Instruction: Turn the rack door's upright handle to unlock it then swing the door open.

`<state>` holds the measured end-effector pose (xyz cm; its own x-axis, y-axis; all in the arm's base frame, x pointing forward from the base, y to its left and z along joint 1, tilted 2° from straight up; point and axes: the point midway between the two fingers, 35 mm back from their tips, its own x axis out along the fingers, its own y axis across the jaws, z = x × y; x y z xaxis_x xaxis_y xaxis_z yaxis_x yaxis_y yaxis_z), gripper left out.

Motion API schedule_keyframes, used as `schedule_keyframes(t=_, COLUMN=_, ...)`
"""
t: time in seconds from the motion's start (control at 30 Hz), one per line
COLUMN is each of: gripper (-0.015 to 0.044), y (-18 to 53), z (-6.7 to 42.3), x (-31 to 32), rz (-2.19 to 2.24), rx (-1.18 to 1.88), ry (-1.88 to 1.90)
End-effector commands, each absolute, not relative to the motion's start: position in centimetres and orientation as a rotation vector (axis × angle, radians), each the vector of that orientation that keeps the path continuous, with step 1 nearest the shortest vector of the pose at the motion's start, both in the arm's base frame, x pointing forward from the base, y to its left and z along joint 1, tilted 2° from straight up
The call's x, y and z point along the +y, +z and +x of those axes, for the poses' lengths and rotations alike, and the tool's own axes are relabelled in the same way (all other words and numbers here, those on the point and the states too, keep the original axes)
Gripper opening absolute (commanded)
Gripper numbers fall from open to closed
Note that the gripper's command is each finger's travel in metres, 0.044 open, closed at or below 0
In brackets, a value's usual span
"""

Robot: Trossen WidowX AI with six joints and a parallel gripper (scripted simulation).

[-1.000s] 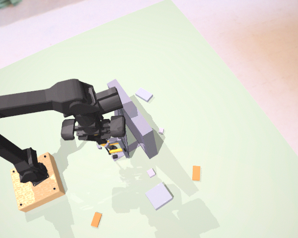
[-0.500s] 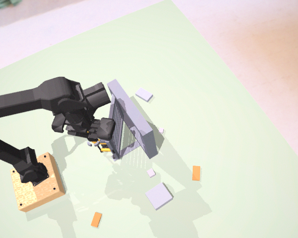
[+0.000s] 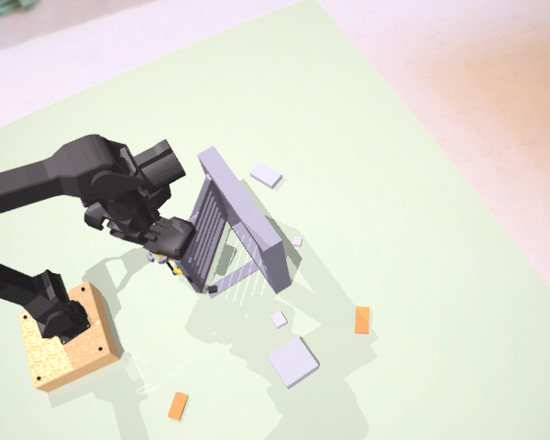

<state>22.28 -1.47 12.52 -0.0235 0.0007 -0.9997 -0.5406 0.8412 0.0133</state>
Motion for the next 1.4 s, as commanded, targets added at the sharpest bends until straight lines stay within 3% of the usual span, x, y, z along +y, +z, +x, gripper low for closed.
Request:
schedule_keyframes(t=0.0, gripper=0.0023, y=12.5, z=22.1, x=-0.8, rz=-0.388, rx=1.549, ry=0.396)
schedule_keyframes(t=1.37, gripper=0.0023, y=12.6, z=21.6, x=7.2, rz=0.024, rx=1.585, ry=-0.009)
